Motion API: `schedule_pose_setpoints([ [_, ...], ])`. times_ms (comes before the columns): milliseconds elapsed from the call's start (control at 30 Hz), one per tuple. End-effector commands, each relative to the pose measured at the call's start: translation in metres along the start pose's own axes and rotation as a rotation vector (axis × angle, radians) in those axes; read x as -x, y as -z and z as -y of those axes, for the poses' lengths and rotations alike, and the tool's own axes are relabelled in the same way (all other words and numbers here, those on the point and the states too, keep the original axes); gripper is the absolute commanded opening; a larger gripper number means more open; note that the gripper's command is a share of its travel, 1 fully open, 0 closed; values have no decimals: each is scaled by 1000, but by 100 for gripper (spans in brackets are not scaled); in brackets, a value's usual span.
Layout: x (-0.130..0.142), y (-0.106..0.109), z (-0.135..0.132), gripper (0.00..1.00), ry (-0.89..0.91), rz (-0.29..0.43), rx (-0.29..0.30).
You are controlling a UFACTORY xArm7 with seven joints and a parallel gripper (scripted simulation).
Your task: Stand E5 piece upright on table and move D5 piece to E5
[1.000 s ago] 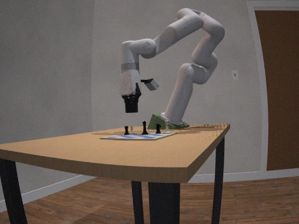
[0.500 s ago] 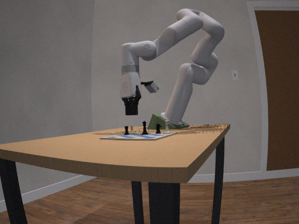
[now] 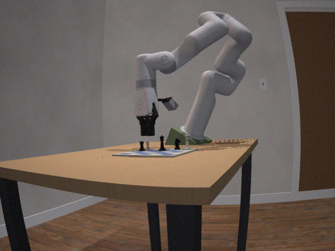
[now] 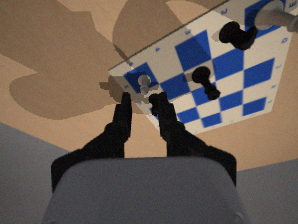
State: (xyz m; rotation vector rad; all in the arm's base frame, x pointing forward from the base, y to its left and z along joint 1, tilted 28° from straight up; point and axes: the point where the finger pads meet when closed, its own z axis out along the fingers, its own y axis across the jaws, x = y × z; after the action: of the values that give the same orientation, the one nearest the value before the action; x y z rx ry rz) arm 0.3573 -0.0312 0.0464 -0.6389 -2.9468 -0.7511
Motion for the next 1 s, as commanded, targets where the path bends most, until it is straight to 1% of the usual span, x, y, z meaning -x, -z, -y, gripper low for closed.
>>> schedule_pose_setpoints([
  [0, 2, -7, 0, 34, 0, 0, 4],
  [333, 3, -13, 0, 34, 0, 0, 4],
  [967, 3, -13, 0, 34, 0, 0, 4],
])
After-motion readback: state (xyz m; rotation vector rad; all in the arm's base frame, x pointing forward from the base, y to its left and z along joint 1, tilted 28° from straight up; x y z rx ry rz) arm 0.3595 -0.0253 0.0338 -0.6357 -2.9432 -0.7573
